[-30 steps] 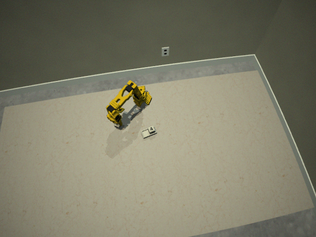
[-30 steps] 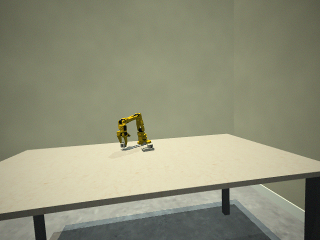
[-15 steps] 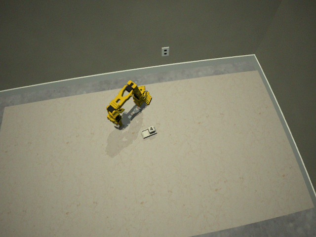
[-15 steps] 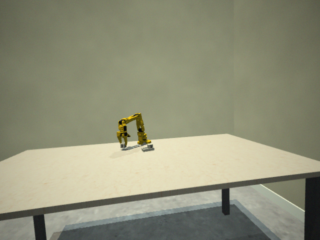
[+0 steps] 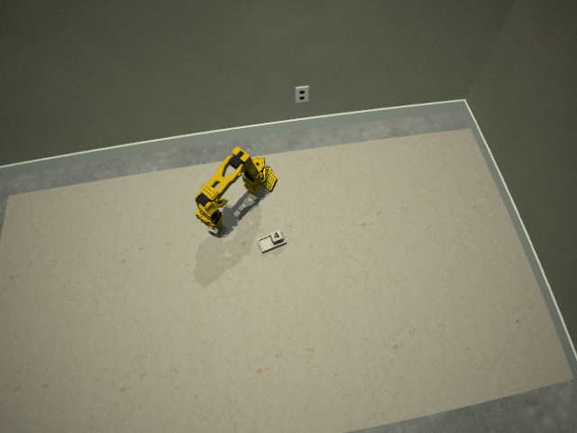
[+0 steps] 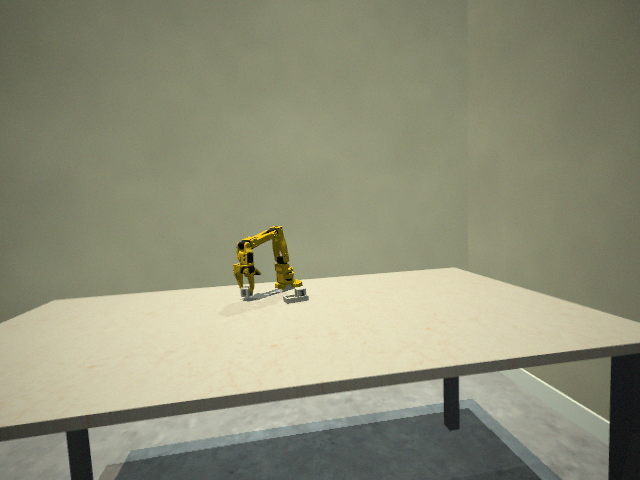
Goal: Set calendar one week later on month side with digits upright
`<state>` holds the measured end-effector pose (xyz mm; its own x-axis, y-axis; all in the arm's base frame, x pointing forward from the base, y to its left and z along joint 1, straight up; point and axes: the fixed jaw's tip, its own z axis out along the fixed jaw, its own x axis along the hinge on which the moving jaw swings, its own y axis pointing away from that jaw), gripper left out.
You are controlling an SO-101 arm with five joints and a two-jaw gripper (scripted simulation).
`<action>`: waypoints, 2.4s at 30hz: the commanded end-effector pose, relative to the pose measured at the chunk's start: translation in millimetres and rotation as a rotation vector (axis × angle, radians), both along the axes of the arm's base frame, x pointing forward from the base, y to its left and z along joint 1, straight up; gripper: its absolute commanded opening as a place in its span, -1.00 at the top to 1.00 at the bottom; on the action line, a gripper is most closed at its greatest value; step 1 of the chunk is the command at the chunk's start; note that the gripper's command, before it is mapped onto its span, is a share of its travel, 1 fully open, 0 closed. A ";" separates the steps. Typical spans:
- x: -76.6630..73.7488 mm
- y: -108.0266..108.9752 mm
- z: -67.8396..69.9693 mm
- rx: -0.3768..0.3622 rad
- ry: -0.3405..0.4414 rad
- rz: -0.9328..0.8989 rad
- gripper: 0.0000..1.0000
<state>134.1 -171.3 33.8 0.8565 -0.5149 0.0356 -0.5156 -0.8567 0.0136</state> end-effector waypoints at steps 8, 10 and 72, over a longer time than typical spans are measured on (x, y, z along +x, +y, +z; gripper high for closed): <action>1.1 -3.4 -1.6 -0.019 -0.017 0.003 1.00; 1.1 -3.4 -1.6 -0.019 -0.017 0.003 1.00; 1.4 -3.8 -10.3 -0.019 -0.017 0.003 0.54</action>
